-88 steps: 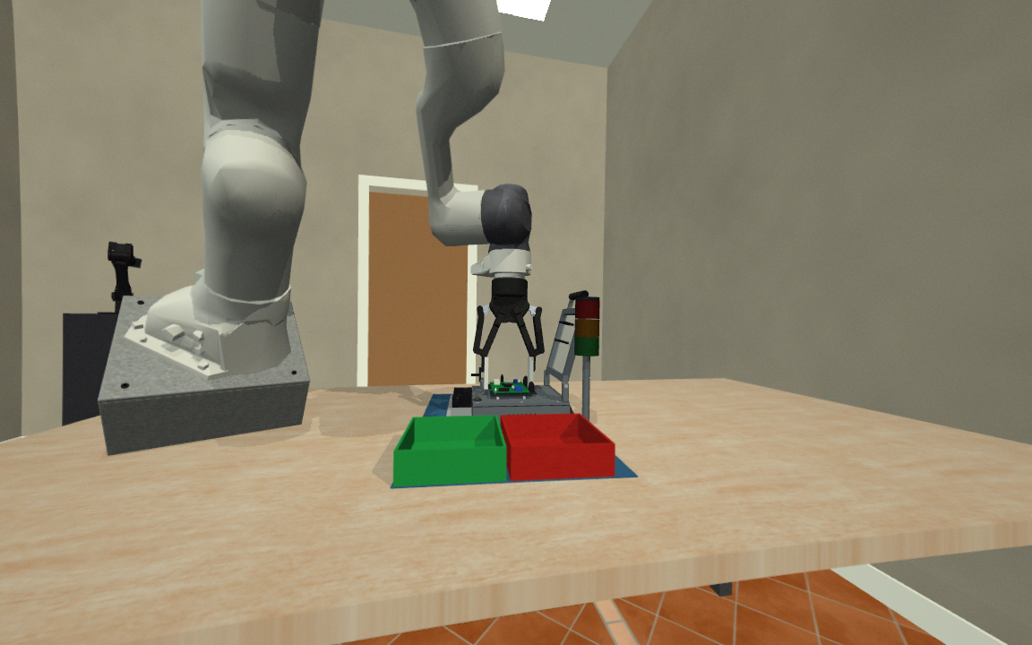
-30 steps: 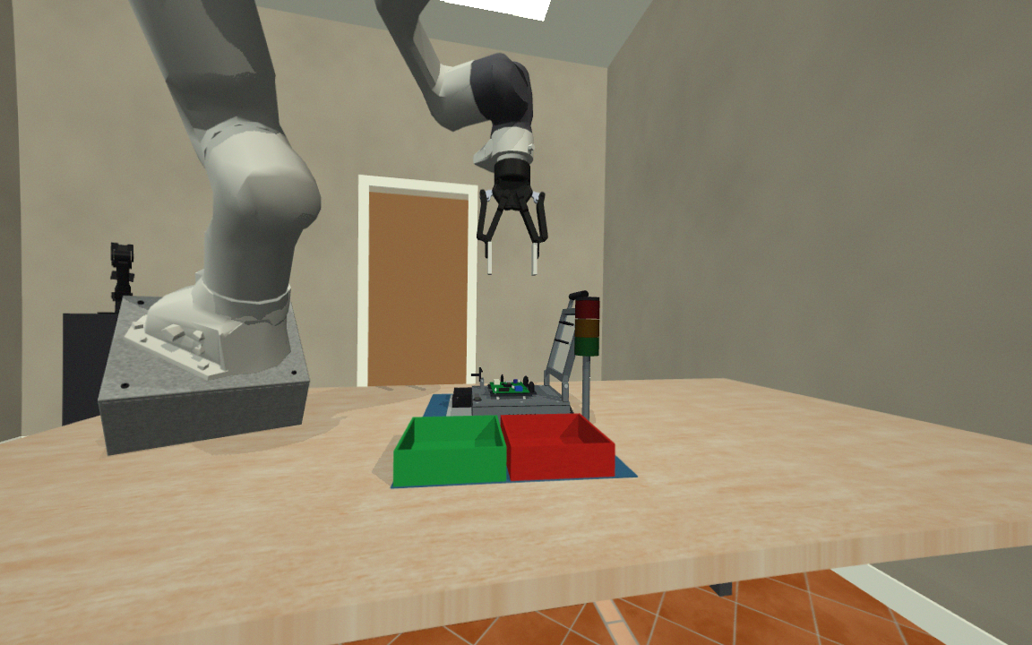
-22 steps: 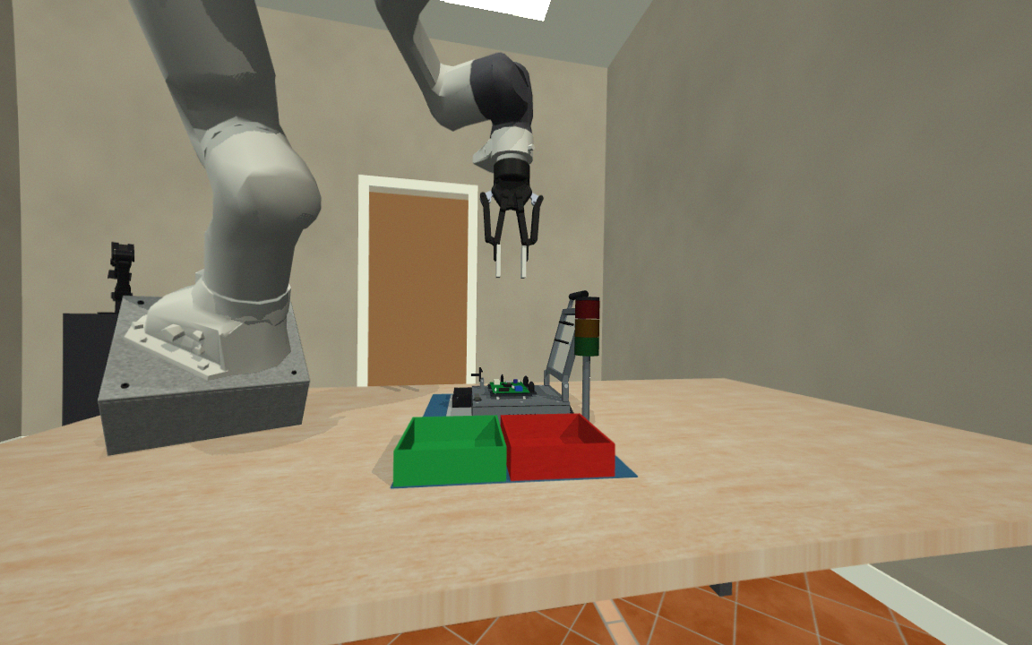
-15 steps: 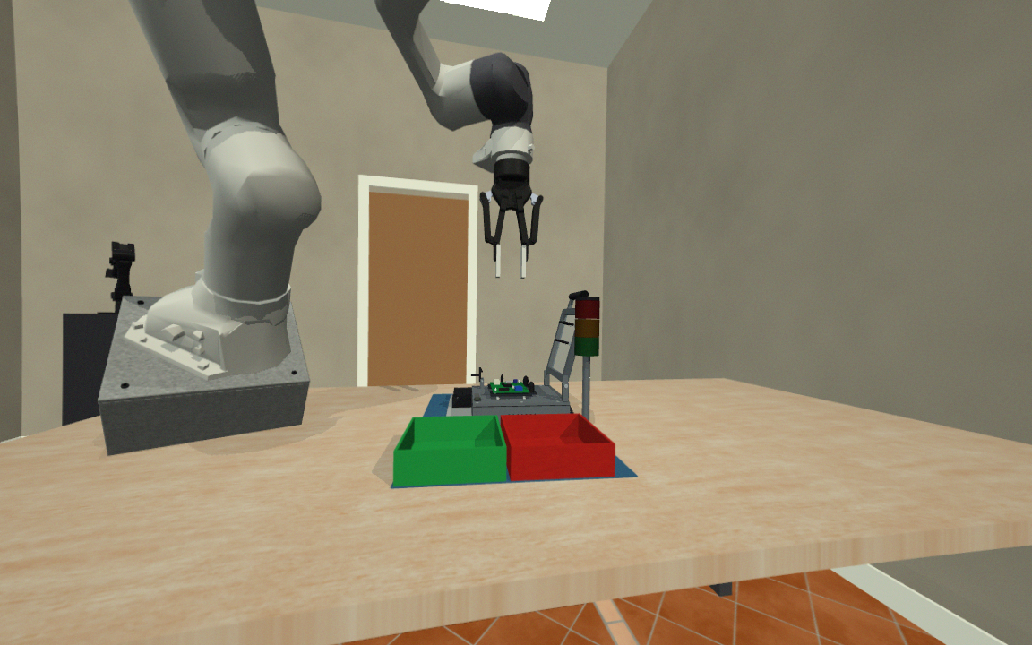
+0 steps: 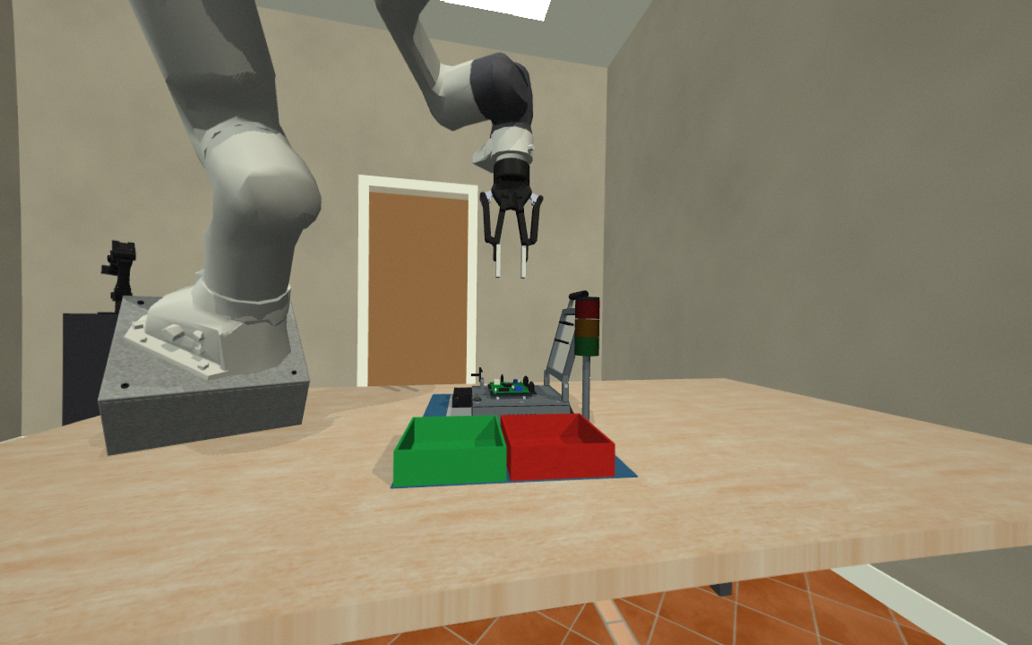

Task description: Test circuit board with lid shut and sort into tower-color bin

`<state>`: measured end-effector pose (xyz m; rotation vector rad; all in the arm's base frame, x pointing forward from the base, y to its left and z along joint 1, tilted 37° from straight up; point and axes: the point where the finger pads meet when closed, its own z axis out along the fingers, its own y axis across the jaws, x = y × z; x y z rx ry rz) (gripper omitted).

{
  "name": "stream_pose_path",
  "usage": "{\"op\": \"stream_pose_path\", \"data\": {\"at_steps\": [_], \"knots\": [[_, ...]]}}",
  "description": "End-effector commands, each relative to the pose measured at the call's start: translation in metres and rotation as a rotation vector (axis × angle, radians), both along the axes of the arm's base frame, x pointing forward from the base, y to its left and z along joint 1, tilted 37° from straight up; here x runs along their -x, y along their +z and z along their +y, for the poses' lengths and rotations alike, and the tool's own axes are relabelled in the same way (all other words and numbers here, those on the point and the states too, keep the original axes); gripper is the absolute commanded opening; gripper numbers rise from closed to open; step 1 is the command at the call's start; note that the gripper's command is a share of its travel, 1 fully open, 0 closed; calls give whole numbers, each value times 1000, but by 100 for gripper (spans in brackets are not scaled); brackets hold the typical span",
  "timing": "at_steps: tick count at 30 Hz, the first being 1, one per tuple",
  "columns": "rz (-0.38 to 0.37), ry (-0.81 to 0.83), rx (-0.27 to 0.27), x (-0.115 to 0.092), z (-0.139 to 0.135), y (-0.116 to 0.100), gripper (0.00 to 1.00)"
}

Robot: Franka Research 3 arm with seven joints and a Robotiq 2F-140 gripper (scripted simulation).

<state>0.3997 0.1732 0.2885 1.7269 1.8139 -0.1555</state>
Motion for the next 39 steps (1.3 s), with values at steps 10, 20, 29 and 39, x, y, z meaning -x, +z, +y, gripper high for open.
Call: {"op": "stream_pose_path", "data": {"at_steps": [10, 20, 29, 39], "knots": [[3, 4, 0, -1, 2, 1, 30], [3, 4, 0, -58, 10, 21, 30], [3, 4, 0, -118, 19, 42, 30], [3, 4, 0, -137, 22, 48, 30]]}}
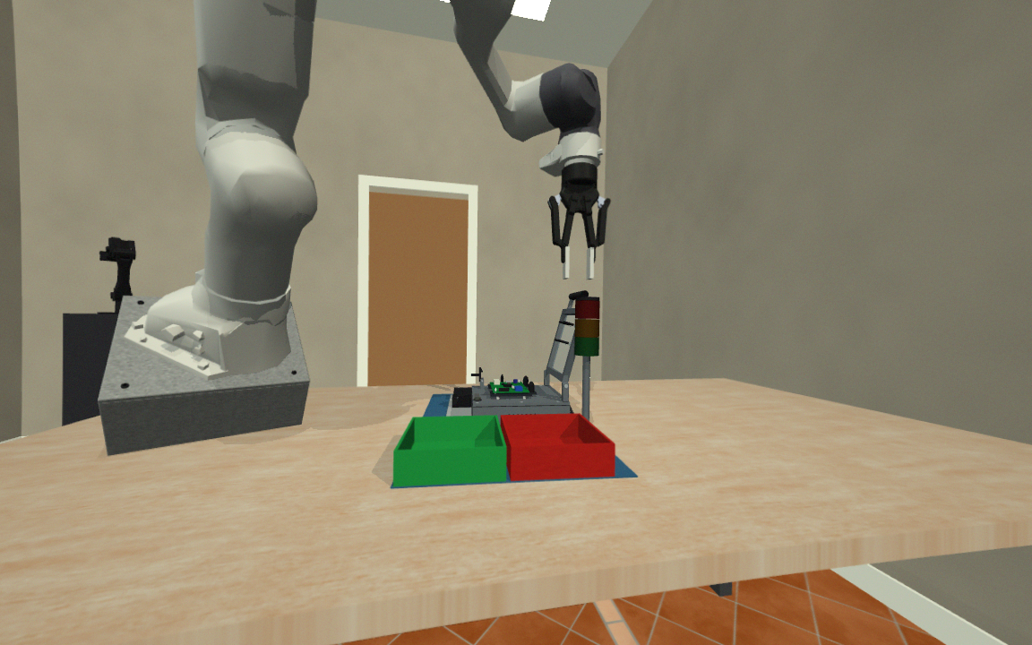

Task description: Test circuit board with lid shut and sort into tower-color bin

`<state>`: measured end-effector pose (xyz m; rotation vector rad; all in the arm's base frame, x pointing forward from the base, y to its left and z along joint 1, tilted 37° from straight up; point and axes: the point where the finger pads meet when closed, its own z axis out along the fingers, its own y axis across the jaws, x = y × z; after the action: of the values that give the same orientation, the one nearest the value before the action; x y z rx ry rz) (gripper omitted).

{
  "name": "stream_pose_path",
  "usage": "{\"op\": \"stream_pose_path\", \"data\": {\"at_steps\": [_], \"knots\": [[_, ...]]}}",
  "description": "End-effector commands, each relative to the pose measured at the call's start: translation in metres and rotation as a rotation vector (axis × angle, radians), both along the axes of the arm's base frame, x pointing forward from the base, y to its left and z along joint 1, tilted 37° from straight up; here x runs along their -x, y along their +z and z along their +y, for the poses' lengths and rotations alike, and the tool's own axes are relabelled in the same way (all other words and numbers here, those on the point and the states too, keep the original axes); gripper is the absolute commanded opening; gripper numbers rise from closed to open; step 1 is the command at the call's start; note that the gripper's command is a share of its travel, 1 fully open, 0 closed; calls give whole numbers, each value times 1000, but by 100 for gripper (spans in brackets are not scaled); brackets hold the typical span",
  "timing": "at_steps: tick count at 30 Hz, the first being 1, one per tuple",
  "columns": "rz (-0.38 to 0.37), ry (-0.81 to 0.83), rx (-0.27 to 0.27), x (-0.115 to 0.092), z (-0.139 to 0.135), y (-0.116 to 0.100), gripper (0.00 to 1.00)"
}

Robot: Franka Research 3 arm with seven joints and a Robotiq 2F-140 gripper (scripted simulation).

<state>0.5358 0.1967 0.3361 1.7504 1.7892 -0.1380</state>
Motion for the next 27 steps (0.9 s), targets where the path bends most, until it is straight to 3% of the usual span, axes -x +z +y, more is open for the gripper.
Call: {"op": "stream_pose_path", "data": {"at_steps": [1, 27], "knots": [[20, 25, 12, -1, -1, 1, 30], [20, 25, 12, -2, -3, -3, 30]]}}
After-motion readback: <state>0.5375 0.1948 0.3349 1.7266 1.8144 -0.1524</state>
